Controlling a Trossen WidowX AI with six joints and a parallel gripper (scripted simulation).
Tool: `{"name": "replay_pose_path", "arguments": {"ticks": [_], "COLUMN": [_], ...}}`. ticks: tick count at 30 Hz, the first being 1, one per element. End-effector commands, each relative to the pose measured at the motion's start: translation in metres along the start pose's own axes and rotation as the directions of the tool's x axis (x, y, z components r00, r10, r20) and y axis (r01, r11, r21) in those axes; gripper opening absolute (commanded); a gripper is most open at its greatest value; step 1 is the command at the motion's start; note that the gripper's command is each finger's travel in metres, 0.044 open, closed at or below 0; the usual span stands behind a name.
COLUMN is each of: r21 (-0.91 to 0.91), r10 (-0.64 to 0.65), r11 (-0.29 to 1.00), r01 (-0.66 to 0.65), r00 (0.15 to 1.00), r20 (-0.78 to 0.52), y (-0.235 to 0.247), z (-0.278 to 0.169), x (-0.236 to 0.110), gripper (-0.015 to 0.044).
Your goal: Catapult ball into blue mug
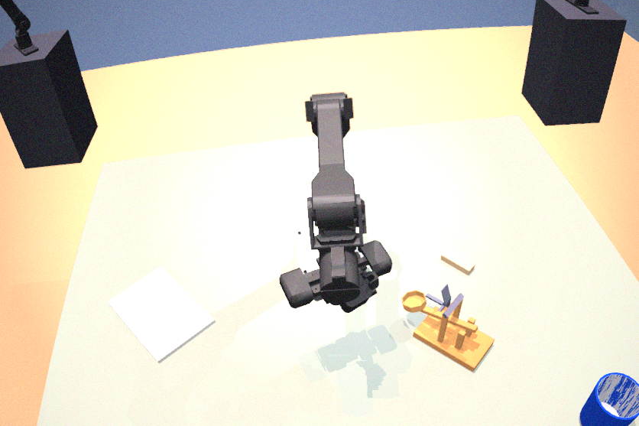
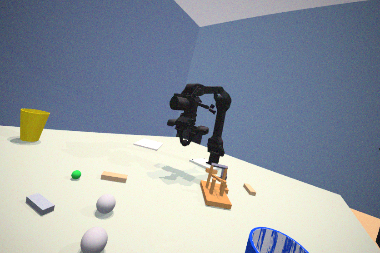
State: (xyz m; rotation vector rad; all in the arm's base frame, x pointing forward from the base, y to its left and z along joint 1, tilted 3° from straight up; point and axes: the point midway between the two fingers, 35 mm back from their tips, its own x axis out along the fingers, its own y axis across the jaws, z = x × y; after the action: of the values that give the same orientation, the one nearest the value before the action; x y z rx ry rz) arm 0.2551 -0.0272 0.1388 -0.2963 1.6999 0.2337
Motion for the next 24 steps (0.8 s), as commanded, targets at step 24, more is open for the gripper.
{"name": "replay_pose_path", "arguments": {"ticks": [24], "r21": [-0.317], "r10": [-0.089], "r11": [0.947], "r01": [0.039], "r00": [0.986], "r20": [-0.144], "y": [0.113], "z": [0.035], "x": [0.013], "gripper": [0.0000]}}
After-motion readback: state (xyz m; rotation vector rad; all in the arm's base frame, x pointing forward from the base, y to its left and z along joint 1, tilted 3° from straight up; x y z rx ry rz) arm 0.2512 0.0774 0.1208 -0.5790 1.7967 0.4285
